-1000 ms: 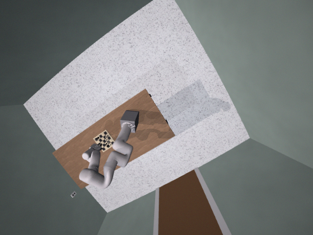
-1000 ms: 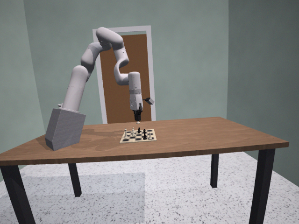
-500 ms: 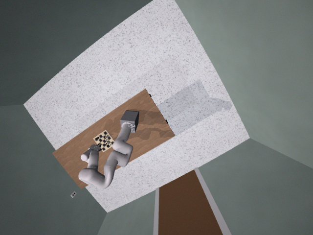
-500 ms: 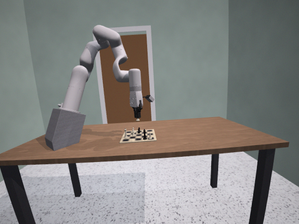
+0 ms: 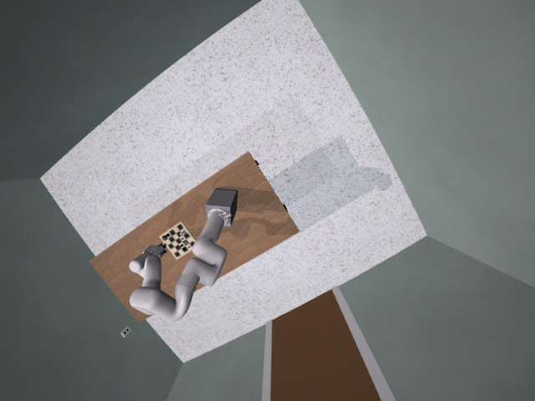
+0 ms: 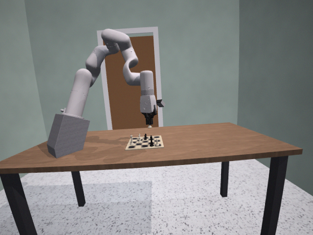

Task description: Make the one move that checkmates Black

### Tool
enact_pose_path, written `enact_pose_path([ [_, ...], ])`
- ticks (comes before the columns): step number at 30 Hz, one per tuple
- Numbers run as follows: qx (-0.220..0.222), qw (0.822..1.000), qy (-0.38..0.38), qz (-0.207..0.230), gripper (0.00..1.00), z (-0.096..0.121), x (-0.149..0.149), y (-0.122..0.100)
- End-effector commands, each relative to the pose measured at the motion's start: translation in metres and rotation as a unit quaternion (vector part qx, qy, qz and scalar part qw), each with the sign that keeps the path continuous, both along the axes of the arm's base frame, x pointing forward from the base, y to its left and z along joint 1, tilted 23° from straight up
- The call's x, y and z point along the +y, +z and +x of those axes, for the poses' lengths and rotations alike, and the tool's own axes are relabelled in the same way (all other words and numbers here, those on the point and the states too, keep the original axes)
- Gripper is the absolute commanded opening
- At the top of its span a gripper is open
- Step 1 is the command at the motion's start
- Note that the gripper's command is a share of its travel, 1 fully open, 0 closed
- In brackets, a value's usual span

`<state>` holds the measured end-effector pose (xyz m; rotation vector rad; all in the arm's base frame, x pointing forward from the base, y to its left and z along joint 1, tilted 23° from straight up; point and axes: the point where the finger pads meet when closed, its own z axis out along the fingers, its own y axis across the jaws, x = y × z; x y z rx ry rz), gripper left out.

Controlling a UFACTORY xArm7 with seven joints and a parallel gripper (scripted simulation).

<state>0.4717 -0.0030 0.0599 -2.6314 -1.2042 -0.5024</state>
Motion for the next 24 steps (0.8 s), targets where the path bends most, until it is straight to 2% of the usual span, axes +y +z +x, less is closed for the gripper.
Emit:
enact_pose_path([
  [1, -0.003, 1.000, 0.000, 0.001, 0.00, 0.002, -0.001, 0.001],
  [11, -0.003, 1.000, 0.001, 0.001, 0.00, 0.003, 0.001, -0.005],
  [17, -0.003, 1.000, 0.001, 0.001, 0.00, 0.008, 0.008, -0.023],
  [19, -0.003, 1.000, 0.001, 0.001, 0.00, 0.008, 0.008, -0.023],
  [24, -0.003, 1.000, 0.001, 0.001, 0.00, 0.014, 0.015, -0.045],
])
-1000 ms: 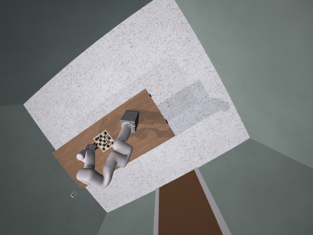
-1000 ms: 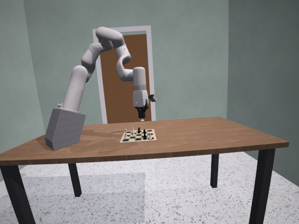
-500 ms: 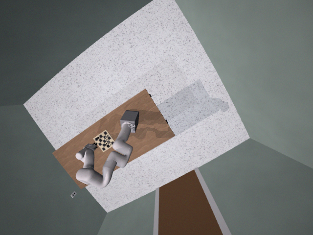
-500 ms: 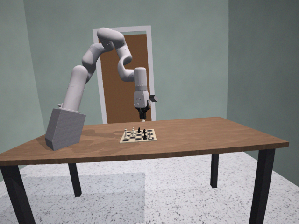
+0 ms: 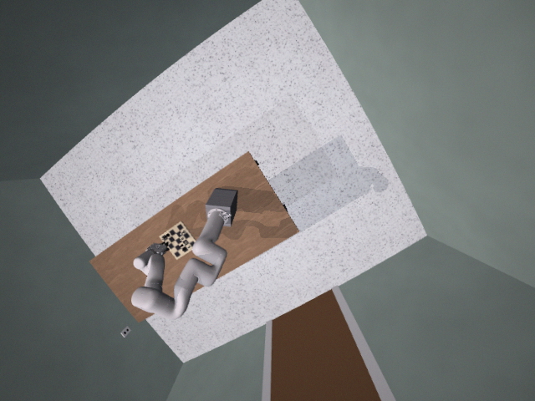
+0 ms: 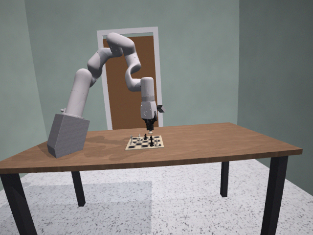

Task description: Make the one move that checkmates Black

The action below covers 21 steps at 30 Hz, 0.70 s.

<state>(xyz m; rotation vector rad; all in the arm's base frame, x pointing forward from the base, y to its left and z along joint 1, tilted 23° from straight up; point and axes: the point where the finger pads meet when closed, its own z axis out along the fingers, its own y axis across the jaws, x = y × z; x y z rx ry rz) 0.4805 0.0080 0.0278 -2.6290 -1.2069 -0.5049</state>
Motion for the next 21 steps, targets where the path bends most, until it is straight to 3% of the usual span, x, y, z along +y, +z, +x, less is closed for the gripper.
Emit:
enact_pose_path([
  [1, -0.002, 1.000, 0.000, 0.000, 0.00, 0.006, 0.006, -0.018],
  [10, -0.002, 1.000, 0.000, 0.000, 0.00, 0.014, 0.017, -0.049],
  [21, -0.002, 1.000, 0.000, 0.000, 0.00, 0.016, 0.018, -0.054],
])
